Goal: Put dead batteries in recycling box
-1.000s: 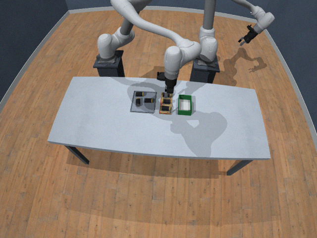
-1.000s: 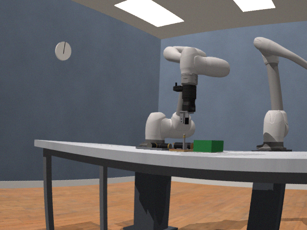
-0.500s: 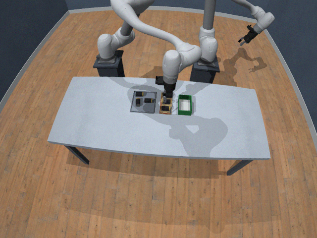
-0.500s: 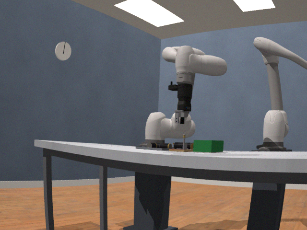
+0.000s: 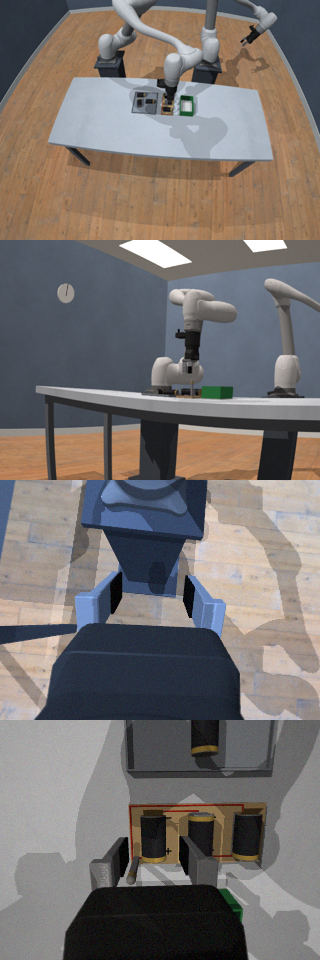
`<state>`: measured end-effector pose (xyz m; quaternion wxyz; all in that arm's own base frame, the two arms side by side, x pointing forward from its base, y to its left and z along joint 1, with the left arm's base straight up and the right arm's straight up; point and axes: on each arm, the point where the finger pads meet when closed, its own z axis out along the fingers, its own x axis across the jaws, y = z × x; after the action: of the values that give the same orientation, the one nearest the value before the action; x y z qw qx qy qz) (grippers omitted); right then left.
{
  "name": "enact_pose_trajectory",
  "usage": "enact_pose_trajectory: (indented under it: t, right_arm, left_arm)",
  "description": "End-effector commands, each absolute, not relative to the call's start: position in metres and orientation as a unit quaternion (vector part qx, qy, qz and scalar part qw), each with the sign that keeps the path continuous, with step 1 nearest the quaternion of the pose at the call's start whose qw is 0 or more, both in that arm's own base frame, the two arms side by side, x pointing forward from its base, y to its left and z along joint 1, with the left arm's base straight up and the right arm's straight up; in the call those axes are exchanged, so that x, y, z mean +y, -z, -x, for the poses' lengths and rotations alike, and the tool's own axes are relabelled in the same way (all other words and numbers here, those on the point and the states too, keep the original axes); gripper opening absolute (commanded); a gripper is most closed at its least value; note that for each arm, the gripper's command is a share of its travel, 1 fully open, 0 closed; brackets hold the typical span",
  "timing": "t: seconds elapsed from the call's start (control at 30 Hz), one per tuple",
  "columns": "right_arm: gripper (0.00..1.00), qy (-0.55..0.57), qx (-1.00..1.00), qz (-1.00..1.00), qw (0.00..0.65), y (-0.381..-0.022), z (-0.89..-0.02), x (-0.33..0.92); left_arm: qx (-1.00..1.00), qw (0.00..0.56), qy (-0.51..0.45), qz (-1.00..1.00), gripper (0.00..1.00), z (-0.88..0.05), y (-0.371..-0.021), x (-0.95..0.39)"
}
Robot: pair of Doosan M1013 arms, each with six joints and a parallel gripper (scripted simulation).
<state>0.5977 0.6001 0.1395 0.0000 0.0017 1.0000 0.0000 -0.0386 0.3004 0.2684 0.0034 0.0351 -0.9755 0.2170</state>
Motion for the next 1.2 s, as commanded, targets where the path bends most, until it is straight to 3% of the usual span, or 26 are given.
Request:
enact_pose_trajectory:
  t: [0.0, 0.17, 1.17]
  right_arm:
    - [0.9, -0.001, 1.0, -0.002, 0.001, -0.119, -0.598, 0.601]
    - [0.9, -0.001, 1.0, -0.002, 0.001, -0.091, -0.598, 0.601]
    - [0.9, -0.001, 1.0, -0.002, 0.001, -0.091, -0.598, 0.601]
  left_arm:
    - [-0.976, 0.004, -0.216, -0.035, 1.0, 0.039, -0.269, 0.301]
    - [-0.976, 0.004, -0.216, -0.035, 1.0, 0.039, -0.269, 0.301]
    - [-0.976, 0.004, -0.216, -0.035, 1.0, 0.039, -0.269, 0.301]
